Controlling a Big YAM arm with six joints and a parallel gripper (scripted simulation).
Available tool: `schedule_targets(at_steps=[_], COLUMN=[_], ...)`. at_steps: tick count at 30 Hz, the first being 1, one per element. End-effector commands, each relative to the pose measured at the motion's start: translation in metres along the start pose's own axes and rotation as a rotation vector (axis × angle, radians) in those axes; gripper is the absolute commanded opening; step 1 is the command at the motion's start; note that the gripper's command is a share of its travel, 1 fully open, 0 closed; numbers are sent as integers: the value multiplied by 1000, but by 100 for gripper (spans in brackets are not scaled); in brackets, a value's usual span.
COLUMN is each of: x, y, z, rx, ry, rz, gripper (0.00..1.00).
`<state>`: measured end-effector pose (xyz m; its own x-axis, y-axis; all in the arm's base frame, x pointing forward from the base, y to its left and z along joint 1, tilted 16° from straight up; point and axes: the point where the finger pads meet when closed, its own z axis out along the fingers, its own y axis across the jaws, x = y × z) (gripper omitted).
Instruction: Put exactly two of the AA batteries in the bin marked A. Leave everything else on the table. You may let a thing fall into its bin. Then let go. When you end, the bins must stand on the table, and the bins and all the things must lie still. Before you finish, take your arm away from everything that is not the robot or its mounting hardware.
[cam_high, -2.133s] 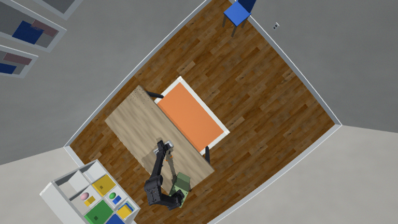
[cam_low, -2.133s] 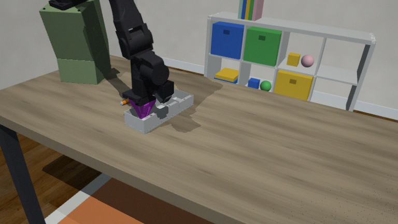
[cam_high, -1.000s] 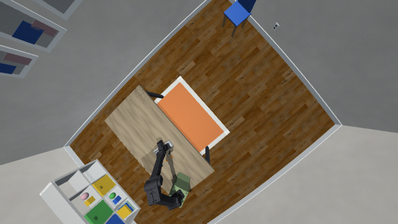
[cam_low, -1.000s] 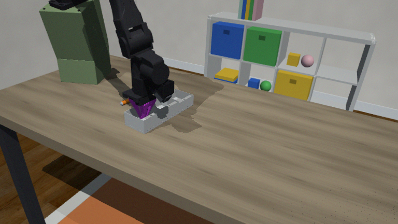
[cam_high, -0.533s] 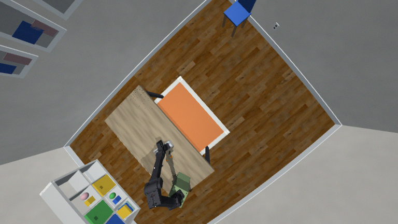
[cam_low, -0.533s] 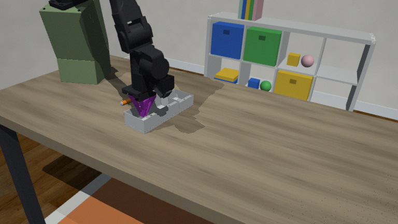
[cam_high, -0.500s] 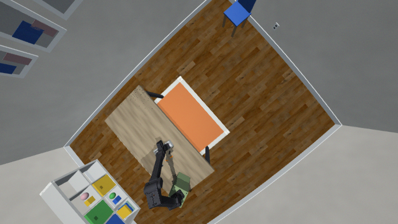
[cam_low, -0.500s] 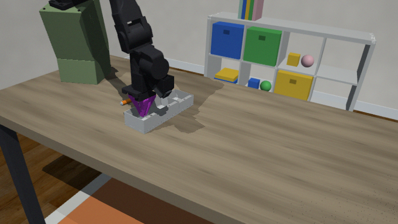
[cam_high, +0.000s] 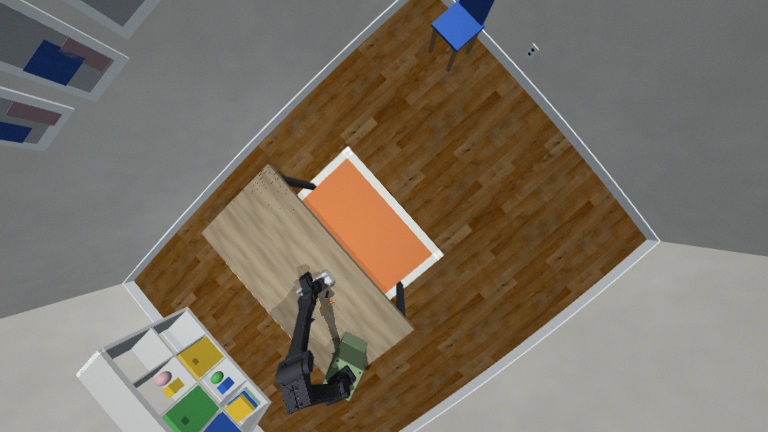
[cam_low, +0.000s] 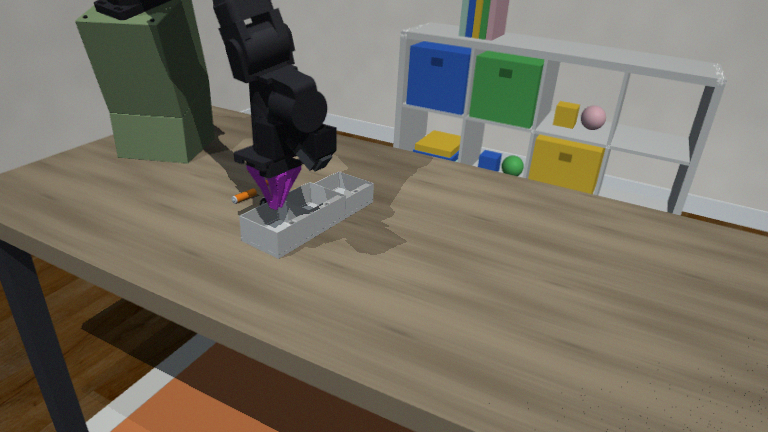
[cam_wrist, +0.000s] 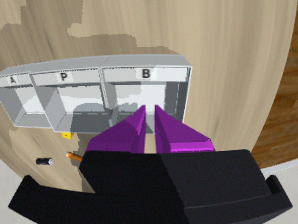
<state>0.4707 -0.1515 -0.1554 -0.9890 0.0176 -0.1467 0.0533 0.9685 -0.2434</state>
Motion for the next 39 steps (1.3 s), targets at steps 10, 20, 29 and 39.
schedule_targets(at_steps=[10,20,29,39], x=[3,6,1,-8], y=[2,31,76,81], z=[-13,-14,-15,-15], rx=[0,-2,-1,3], ry=[9,12,2,-6], rz=[5,-8,-6,24], gripper=[9,9,9,9])
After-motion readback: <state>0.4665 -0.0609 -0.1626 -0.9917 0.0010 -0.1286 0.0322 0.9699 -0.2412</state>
